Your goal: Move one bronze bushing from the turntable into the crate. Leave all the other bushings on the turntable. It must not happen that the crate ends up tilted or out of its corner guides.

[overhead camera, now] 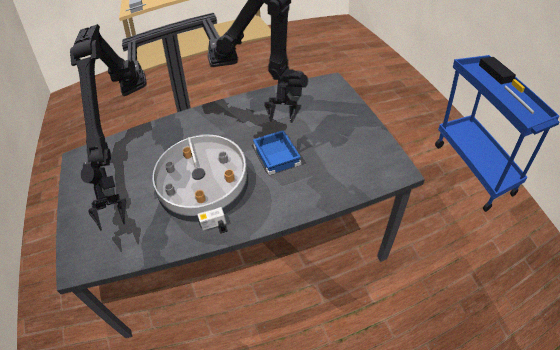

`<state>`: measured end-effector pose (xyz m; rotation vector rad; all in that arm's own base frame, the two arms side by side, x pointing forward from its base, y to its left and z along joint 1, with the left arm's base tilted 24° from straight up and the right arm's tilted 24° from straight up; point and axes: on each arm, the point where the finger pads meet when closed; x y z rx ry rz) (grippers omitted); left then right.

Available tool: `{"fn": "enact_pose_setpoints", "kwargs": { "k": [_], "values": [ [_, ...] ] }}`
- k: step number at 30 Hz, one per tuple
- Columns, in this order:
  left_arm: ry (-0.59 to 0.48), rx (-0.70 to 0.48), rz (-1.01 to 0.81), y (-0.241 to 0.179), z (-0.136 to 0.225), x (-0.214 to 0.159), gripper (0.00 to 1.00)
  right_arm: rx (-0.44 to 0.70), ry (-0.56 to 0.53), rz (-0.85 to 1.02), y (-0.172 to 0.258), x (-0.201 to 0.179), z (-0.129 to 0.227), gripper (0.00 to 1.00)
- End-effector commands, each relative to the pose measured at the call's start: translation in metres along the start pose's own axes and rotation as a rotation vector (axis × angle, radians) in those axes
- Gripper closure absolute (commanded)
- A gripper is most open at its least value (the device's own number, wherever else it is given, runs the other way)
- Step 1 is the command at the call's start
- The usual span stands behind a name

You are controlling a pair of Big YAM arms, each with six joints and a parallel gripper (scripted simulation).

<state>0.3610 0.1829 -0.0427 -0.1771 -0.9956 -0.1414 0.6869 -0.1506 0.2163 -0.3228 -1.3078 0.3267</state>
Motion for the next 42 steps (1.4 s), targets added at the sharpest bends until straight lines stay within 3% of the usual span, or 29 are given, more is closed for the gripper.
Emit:
{"fn": "enact_pose_setpoints", "kwargs": {
  "k": [1, 2, 8, 17, 19, 30, 34, 36, 42],
  "values": [
    [-0.003, 0.001, -0.003, -0.001, 0.001, 0.001, 0.00, -0.080, -0.013, -0.076, -0.058, 0.016, 0.026, 0.00],
    [-0.003, 0.001, -0.003, -0.001, 0.001, 0.001, 0.00, -0.080, -0.013, -0.076, -0.058, 0.016, 0.026, 0.00],
    [-0.003, 0.001, -0.003, -0.001, 0.001, 0.001, 0.00, -0.286, 0.019, -0.185, -0.176, 0.000, 0.092, 0.00],
    [-0.003, 0.001, -0.003, -0.001, 0.001, 0.001, 0.00, -0.617, 0.041, -0.338, -0.323, -0.022, 0.235, 0.00],
    [-0.003, 0.001, -0.003, -0.001, 0.001, 0.001, 0.00, -0.617, 0.041, -0.338, -0.323, -0.022, 0.235, 0.00],
    [-0.003, 0.001, -0.003, -0.001, 0.001, 0.001, 0.00, -1.008, 0.022, -0.478, -0.422, -0.033, 0.438, 0.00],
    [-0.003, 0.001, -0.003, -0.001, 0.001, 0.001, 0.00, -1.135, 0.006, -0.513, -0.436, -0.032, 0.506, 0.00],
    [-0.003, 0.001, -0.003, -0.001, 0.001, 0.001, 0.00, -1.135, 0.006, -0.513, -0.436, -0.032, 0.506, 0.00],
    [-0.003, 0.001, -0.003, -0.001, 0.001, 0.001, 0.00, -1.302, -0.023, -0.549, -0.443, -0.025, 0.595, 0.00]
  ]
}}
Point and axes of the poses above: on each arm, the point where the finger pads meet when closed, its own z axis back along the fingers, its own y axis across the jaws, x = y × z, and after that the axes turned 12 degrees about -z, right-handed
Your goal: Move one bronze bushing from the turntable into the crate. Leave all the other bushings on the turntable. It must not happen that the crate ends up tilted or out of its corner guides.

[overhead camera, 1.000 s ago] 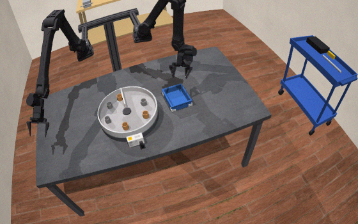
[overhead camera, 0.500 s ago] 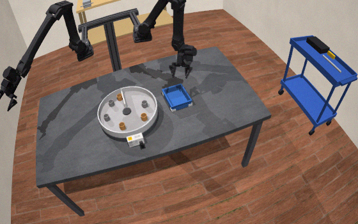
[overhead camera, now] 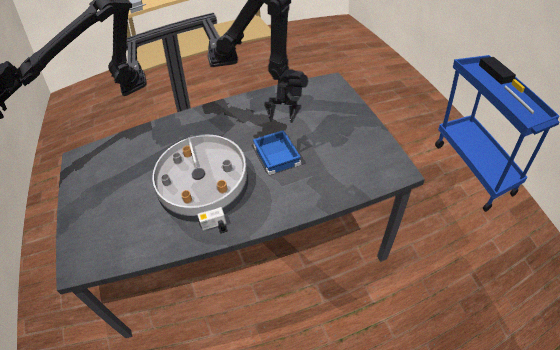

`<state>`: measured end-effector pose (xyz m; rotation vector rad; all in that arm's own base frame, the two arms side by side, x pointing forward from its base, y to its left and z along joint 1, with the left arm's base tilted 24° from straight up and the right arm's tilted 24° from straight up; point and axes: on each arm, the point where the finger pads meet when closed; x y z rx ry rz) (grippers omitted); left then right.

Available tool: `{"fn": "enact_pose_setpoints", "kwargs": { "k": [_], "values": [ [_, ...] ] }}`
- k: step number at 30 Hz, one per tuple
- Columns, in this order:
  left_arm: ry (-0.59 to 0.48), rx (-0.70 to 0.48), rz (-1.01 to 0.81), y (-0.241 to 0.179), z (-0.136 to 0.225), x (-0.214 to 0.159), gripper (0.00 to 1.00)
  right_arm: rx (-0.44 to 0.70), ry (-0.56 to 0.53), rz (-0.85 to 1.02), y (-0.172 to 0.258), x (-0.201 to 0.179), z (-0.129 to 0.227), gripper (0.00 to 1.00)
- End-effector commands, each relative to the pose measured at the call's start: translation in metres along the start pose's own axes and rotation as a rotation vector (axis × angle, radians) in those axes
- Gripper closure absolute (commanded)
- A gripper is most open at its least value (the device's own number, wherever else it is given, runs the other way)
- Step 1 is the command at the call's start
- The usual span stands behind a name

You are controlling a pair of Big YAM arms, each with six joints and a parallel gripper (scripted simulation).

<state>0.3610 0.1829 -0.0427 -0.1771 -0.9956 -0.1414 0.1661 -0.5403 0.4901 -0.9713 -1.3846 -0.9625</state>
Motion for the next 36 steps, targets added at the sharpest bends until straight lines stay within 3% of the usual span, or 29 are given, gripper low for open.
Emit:
{"fn": "enact_pose_setpoints", "kwargs": {
  "k": [1, 9, 18, 36],
  "values": [
    [-0.003, 0.001, -0.003, -0.001, 0.001, 0.001, 0.00, -0.090, -0.036, -0.067, -0.047, 0.027, 0.021, 0.00],
    [-0.003, 0.001, -0.003, -0.001, 0.001, 0.001, 0.00, -0.238, -0.083, -0.120, -0.114, 0.055, 0.061, 0.00],
    [-0.003, 0.001, -0.003, -0.001, 0.001, 0.001, 0.00, -0.317, -0.113, -0.146, -0.146, 0.070, 0.086, 0.00],
    [-0.003, 0.001, -0.003, -0.001, 0.001, 0.001, 0.00, -0.364, -0.132, -0.161, -0.163, 0.078, 0.102, 0.00]
  ]
}}
Point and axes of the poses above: on each arm, the point where the finger pads meet when closed, its own z axis back along the fingers, its own y axis across the jaws, x = y × z, and after that the axes turned 12 degrees about -z, right-handed
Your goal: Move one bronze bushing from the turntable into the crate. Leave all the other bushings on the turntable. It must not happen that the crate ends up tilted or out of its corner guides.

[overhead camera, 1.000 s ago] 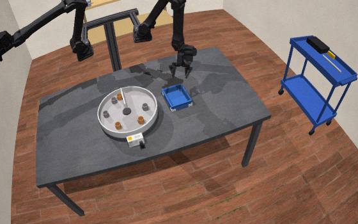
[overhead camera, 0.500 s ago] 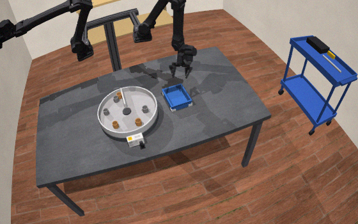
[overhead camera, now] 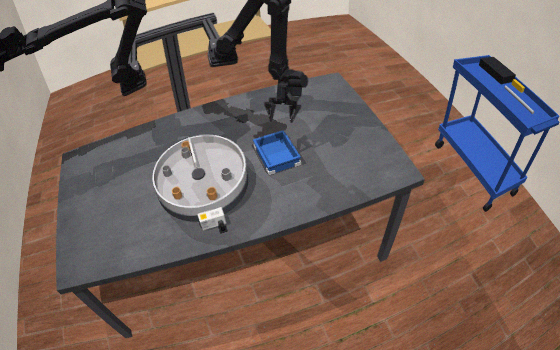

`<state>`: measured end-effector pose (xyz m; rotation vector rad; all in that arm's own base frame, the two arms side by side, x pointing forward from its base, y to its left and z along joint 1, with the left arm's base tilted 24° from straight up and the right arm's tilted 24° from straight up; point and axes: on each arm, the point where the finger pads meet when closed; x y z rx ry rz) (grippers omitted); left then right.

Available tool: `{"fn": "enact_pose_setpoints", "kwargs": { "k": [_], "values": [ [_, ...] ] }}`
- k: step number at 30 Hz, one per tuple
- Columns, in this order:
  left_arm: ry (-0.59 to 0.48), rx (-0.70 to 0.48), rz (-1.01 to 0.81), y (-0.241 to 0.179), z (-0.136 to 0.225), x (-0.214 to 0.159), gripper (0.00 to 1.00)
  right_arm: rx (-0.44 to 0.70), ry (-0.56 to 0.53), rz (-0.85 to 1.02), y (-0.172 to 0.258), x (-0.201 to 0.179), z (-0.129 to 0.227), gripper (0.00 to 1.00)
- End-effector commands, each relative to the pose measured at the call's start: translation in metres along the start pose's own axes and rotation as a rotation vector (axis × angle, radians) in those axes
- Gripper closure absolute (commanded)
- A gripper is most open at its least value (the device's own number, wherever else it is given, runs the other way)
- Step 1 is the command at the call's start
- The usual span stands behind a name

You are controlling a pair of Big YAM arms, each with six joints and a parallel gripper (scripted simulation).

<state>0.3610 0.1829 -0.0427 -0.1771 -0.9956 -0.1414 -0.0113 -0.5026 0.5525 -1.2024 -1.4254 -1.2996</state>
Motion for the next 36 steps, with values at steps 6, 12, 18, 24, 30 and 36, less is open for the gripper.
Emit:
{"fn": "enact_pose_setpoints", "kwargs": {
  "k": [6, 12, 18, 24, 30, 36],
  "values": [
    [0.014, -0.015, 0.014, -0.007, -0.005, 0.000, 0.00, -0.024, -0.020, -0.018, -0.010, 0.013, 0.007, 0.00],
    [0.049, -0.034, 0.038, -0.017, -0.018, -0.001, 0.00, -0.024, -0.020, -0.018, -0.010, 0.013, 0.007, 0.00],
    [0.180, -0.081, 0.107, -0.061, -0.053, -0.007, 0.00, -0.024, -0.020, -0.018, -0.010, 0.013, 0.007, 0.00],
    [0.387, -0.101, 0.163, -0.137, -0.093, -0.018, 0.00, -0.024, -0.020, -0.018, -0.010, 0.013, 0.007, 0.00],
    [0.536, -0.071, 0.164, -0.200, -0.110, -0.033, 0.00, -0.024, -0.020, -0.018, -0.010, 0.013, 0.007, 0.00],
    [0.685, 0.028, 0.103, -0.286, -0.112, -0.057, 0.00, -0.024, -0.020, -0.018, -0.010, 0.013, 0.007, 0.00]
  ]
}}
Point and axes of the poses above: on each arm, the point where the finger pads meet when closed, its own z axis back along the fingers, its own y axis across the jaws, x = y × z, and after that the axes turned 12 degrees about -z, right-handed
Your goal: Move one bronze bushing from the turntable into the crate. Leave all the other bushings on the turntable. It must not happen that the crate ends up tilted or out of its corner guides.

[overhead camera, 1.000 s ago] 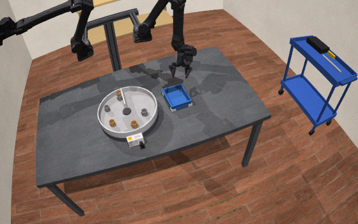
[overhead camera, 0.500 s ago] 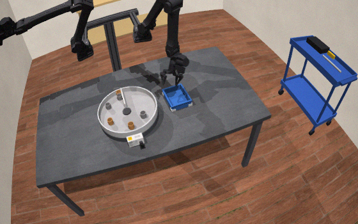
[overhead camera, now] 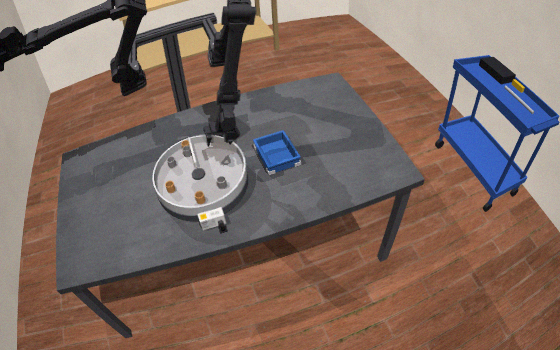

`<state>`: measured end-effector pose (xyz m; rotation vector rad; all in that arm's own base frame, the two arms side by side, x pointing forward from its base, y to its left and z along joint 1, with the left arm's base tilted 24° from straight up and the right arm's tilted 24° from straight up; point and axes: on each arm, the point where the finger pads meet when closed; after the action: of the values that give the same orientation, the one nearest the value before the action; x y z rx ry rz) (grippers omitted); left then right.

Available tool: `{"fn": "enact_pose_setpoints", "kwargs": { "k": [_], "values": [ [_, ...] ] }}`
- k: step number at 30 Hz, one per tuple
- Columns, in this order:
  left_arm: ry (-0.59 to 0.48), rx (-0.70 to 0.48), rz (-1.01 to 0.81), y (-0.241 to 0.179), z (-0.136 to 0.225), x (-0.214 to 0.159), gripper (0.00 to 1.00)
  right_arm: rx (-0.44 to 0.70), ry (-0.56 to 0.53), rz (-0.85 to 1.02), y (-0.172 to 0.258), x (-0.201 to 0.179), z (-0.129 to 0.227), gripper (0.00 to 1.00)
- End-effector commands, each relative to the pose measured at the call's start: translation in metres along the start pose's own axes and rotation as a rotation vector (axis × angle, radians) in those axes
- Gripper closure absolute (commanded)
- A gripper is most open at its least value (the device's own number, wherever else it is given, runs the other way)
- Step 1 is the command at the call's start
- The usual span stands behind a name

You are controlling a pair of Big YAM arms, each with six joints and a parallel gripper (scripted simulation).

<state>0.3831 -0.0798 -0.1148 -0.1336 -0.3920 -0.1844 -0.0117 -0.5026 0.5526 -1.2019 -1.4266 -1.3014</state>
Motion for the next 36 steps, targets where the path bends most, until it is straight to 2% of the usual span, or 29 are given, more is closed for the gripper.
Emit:
{"fn": "enact_pose_setpoints", "kwargs": {
  "k": [1, 5, 7, 12, 17, 20, 22, 36],
  "values": [
    [0.095, 0.033, 0.097, -0.054, -0.011, -0.019, 0.00, -0.023, -0.020, -0.016, -0.010, 0.012, 0.007, 0.00],
    [0.119, 0.132, 0.053, -0.105, -0.011, -0.038, 0.00, -0.023, -0.020, -0.016, -0.010, 0.012, 0.007, 0.00],
    [0.119, 0.132, 0.053, -0.105, -0.011, -0.038, 0.00, -0.023, -0.020, -0.016, -0.010, 0.012, 0.007, 0.00],
    [0.093, 0.228, -0.002, -0.152, -0.003, -0.058, 0.00, -0.023, -0.020, -0.016, -0.010, 0.012, 0.007, 0.00],
    [0.052, 0.278, -0.038, -0.179, 0.005, -0.072, 0.00, -0.023, -0.020, -0.016, -0.010, 0.012, 0.007, 0.00],
    [0.036, 0.290, -0.049, -0.188, 0.008, -0.076, 0.00, -0.023, -0.020, -0.016, -0.010, 0.012, 0.007, 0.00],
    [0.040, 0.311, -0.028, -0.177, 0.008, -0.076, 0.00, -0.023, -0.020, -0.016, -0.010, 0.012, 0.007, 0.00],
    [0.033, 0.299, -0.043, -0.185, 0.010, -0.079, 0.00, -0.023, -0.020, -0.016, -0.010, 0.012, 0.007, 0.00]
  ]
}}
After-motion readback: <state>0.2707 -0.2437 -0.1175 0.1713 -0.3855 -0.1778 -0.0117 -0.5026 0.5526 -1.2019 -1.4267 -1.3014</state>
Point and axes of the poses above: on each arm, the point where the finger pads meet when closed, its own z axis back along the fingers, its own y axis across the jaws, x = y × z, and after that the axes turned 12 degrees about -z, right-handed
